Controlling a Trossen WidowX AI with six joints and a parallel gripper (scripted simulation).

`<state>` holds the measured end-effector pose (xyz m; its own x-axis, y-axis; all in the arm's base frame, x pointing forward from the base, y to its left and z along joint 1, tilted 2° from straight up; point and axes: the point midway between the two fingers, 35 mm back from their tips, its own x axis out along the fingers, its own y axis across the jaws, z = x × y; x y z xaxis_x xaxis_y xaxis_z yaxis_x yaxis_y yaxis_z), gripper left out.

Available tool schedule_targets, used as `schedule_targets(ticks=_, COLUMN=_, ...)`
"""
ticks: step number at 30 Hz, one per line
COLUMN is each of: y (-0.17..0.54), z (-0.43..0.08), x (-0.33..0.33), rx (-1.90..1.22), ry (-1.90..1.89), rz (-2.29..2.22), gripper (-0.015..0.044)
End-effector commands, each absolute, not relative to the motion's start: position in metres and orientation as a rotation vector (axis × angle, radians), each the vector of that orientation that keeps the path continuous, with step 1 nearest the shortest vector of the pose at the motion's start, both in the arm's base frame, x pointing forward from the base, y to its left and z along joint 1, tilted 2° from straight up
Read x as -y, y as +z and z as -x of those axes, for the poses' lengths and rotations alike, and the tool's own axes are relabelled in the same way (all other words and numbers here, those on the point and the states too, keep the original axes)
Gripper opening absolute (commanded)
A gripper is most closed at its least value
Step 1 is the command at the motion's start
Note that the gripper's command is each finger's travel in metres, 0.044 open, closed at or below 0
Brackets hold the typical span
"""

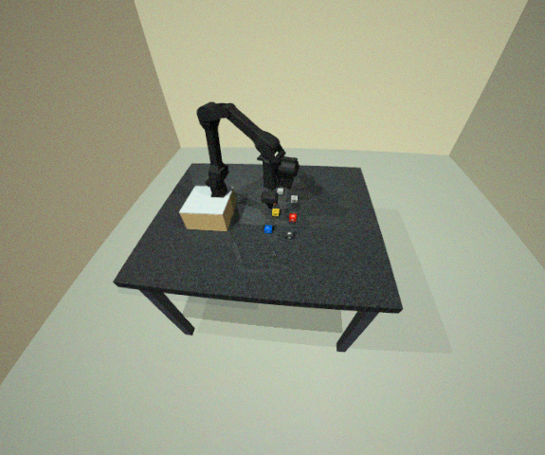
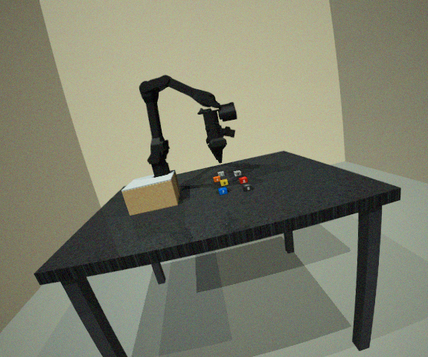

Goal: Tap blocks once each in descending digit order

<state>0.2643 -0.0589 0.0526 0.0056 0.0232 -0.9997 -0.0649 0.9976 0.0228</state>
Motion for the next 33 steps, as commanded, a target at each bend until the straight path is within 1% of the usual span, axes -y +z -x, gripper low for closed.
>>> schedule_targets(ticks=1, y=0.056, z=-0.268, x=0.024, rx=-1.552, ry=0.067, rz=0.026, gripper=0.04)
schedule_targets(ticks=5, y=0.057, z=-0.268, x=-0.002, rx=-1.553, ry=0.054, rz=0.015, gripper=0.04)
schedule_targets(ticks=24, y=0.057, z=-0.268, x=-0.003, rx=-1.553, ry=0.054, rz=0.015, gripper=0.04)
schedule_targets(ticks=30, y=0.059, z=-0.253, x=-0.064, rx=-1.553, ry=0.058, rz=0.01, gripper=0.04)
schedule_targets(ticks=33, y=0.059, z=-0.247, x=-0.079, rx=-1.554, ry=0.059, rz=0.009, gripper=0.04)
